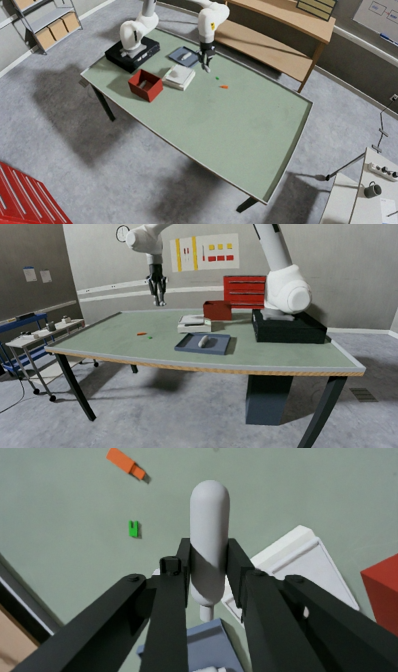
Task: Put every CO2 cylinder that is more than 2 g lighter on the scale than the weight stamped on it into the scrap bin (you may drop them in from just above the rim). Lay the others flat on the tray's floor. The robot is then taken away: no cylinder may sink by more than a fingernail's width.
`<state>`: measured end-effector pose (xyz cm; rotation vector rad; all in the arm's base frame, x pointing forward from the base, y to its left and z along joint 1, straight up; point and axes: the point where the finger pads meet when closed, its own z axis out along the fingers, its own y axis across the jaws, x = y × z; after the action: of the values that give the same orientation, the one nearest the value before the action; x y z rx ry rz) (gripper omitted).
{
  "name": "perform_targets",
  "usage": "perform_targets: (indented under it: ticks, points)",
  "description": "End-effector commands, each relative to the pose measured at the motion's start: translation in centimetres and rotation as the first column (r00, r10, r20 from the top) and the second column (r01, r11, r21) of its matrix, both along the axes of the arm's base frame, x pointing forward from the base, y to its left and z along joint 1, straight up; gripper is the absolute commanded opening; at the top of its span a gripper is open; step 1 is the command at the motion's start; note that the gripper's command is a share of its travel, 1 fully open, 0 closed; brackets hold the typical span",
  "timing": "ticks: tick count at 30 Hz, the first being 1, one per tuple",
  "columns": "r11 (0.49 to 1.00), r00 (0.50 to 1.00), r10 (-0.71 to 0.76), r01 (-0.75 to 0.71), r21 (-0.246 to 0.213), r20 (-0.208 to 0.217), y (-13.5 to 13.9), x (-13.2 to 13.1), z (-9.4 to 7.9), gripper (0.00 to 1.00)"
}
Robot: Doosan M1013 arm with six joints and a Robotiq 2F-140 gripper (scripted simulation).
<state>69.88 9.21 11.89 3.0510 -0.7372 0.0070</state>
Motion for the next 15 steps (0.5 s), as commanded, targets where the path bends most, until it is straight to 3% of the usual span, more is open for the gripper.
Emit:
perform_targets:
  ticks: [1,11,13,15]
  points:
    - [1.0,1.0,0.0,0.0,0.0,0.001,0.0,0.0,0.3,0.1]
    - [1.0,1.0,-0.017,0.017,0.001,0.001,-0.2,-0.3,0.3,0.1]
    - [0.994,0.994,-0.11,0.11,0.001,0.001,-1.0,-2.0,0.5,0.1]
    - [0.959,0.959,-0.282,0.282,0.002,0.002,-2.6,-5.2,0.6,0.1]
